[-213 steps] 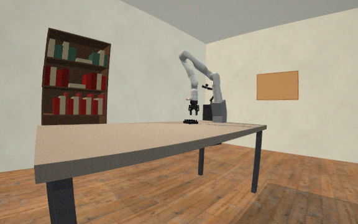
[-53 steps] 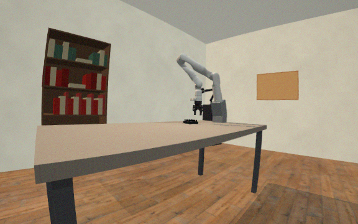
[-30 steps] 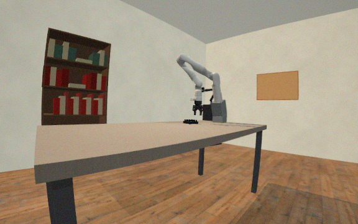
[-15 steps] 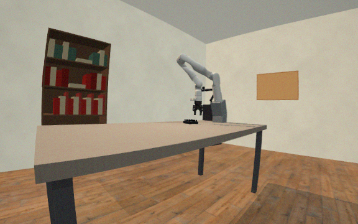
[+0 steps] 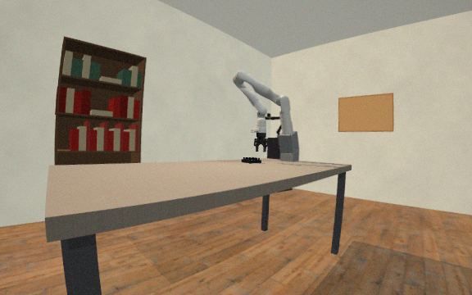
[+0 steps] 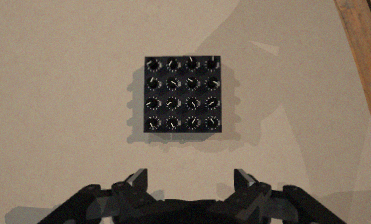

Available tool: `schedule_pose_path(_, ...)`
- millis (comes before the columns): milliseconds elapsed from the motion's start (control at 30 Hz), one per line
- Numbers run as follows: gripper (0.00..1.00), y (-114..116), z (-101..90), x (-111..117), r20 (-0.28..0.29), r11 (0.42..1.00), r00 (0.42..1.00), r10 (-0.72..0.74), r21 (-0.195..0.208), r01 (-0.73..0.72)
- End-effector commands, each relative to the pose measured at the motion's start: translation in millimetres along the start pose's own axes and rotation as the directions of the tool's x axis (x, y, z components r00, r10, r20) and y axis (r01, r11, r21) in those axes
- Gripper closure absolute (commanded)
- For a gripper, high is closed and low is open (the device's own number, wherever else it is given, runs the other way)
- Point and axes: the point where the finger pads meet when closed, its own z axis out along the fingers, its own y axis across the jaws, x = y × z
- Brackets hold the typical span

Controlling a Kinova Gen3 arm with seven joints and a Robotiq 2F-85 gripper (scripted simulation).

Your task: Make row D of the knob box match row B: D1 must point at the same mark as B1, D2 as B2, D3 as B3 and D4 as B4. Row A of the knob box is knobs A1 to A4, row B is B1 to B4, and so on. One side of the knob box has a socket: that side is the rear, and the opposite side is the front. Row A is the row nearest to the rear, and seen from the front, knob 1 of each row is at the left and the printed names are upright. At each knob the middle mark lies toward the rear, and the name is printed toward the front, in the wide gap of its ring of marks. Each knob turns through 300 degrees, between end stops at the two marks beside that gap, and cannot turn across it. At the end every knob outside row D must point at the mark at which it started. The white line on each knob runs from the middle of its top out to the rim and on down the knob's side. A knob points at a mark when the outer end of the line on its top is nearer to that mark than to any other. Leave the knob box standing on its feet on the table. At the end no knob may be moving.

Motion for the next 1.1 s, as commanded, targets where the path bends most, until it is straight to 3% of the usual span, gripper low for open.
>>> schedule_pose_path(0,0.00,-1.1,-0.3,-1.2,0.000,1.000,1.000,0.001,0.004,-0.001)
schedule_pose_path(700,0.00,-1.9,1.0,4.4,-0.012,0.996,0.996,-0.084,0.007,0.084)
schedule_pose_path(1067,0.00,-6.2,2.1,14.4,-0.039,0.925,0.925,-0.378,0.017,0.379)
